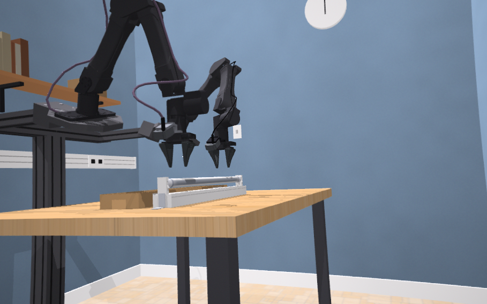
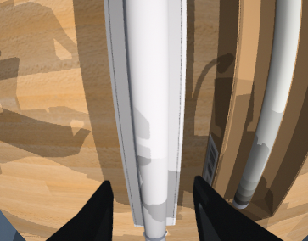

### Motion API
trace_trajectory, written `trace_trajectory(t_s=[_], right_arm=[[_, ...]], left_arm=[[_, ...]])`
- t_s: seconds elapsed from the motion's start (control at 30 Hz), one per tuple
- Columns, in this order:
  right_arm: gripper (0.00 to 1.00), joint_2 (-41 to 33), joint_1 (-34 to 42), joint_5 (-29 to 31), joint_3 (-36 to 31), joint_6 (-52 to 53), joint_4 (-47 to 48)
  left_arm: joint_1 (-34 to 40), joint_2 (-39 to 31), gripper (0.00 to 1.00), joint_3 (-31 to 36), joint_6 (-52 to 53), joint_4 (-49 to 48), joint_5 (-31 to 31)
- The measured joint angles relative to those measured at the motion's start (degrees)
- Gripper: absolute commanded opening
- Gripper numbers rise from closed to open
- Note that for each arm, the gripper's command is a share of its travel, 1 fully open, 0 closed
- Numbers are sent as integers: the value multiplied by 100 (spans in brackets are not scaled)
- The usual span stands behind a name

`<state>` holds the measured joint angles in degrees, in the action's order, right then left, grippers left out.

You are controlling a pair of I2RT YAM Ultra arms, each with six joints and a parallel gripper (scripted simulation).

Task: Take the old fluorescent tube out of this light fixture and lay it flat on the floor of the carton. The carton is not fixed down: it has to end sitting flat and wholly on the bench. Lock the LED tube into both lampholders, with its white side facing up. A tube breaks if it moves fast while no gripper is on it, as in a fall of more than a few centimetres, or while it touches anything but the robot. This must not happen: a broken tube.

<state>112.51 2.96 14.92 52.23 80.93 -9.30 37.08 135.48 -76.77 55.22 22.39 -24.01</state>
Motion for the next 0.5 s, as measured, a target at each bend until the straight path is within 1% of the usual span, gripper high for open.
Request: trace_trajectory(t_s=[0.5], right_arm=[[49,118,413,203,-87,-3554,343]], left_arm=[[-225,-306,49,684,356,-723,-26]])
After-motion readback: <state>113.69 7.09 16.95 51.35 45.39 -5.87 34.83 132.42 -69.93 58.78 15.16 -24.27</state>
